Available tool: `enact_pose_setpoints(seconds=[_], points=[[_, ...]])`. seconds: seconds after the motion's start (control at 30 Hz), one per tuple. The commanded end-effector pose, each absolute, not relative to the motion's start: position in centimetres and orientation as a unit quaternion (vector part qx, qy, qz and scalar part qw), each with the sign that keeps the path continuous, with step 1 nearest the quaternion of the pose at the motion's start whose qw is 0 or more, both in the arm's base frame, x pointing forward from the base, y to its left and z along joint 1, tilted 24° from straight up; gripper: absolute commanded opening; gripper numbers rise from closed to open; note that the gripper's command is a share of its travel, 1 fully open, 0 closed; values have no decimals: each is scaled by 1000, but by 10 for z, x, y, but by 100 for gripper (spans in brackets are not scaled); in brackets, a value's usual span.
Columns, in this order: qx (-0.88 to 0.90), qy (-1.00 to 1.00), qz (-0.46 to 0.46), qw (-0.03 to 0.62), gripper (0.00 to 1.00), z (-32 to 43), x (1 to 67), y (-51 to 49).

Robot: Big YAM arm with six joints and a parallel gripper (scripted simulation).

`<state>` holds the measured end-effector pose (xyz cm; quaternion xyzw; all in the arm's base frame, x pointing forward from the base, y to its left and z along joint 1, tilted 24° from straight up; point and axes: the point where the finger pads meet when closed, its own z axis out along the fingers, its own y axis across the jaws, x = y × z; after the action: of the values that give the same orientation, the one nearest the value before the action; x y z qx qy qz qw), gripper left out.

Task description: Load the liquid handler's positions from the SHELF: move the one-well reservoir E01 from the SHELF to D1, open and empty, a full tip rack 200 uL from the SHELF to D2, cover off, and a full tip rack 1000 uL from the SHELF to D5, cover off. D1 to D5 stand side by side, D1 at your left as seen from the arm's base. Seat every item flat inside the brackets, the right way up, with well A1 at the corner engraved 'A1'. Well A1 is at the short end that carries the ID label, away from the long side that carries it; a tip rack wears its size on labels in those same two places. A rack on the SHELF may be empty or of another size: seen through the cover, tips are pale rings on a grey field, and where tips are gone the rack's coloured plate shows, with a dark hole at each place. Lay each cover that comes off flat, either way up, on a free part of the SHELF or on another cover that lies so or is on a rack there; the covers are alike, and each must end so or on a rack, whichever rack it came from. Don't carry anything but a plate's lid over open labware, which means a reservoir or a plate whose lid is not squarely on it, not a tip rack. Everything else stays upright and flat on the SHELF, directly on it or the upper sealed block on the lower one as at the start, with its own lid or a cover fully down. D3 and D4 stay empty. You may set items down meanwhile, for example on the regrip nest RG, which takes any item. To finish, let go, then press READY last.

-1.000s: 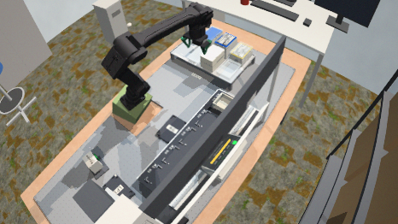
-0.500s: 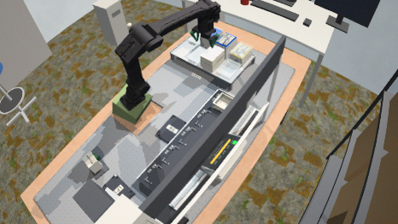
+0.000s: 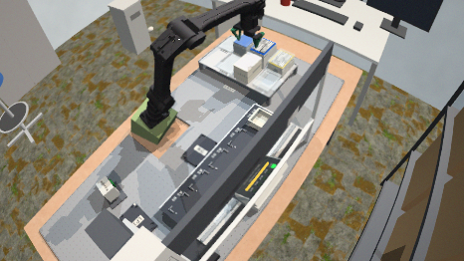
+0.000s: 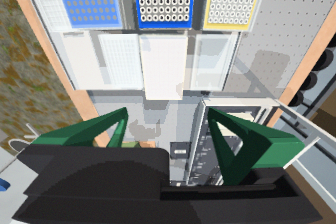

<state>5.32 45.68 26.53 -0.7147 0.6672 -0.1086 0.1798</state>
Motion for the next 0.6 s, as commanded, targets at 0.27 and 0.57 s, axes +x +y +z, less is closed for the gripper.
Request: enact_pose_setpoints(seconds=[0.27, 0.57], points=[[-710, 670, -92, 197, 100, 291, 41, 517], [-708, 672, -93, 197, 100, 293, 39, 551]])
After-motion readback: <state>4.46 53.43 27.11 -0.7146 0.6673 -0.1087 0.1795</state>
